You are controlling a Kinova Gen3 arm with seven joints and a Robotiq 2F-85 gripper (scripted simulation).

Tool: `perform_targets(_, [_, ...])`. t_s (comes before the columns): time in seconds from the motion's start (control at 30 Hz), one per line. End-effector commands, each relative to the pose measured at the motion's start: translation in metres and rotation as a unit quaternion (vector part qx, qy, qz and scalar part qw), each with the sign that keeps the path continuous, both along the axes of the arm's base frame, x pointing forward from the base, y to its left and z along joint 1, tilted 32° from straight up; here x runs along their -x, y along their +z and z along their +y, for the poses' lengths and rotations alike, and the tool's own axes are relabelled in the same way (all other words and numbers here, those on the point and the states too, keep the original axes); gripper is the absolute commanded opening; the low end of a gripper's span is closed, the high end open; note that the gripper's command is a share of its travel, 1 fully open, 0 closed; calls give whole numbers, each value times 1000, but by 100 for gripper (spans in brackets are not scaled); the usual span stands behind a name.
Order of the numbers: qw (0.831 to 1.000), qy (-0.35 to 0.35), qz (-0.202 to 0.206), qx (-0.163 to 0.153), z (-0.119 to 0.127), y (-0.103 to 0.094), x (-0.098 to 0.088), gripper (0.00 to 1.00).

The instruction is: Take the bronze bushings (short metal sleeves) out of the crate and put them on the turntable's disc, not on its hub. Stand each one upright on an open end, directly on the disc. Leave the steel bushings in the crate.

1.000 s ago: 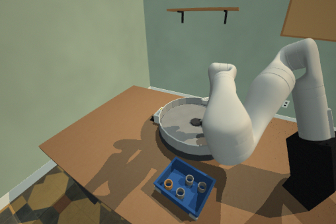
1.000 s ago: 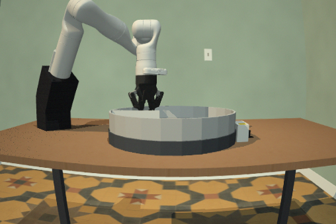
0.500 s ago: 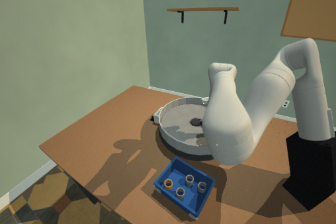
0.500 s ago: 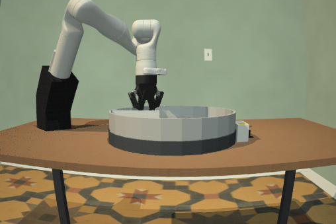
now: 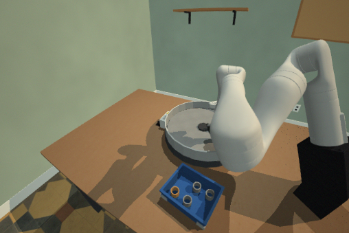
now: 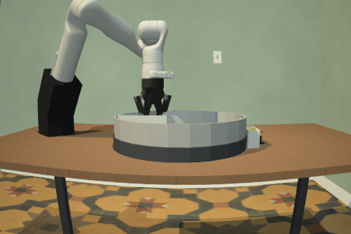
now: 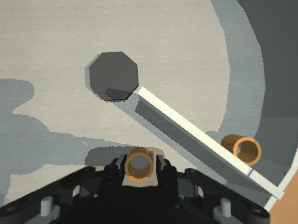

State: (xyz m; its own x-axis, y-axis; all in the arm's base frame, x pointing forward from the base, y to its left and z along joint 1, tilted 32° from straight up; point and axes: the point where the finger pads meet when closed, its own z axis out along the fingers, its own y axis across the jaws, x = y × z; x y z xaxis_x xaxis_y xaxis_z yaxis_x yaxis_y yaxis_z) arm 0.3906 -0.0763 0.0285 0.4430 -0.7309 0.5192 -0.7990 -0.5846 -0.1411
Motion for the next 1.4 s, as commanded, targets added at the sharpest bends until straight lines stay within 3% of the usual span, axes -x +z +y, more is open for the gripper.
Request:
perform_targets(0.0, [1000, -5, -4, -1, -2, 0, 0, 40])
perform_targets(0.77, [1000, -9, 0, -1, -2, 2, 4, 40])
perform_targets(1.37, [1000, 2, 1, 2, 22, 53, 26, 40])
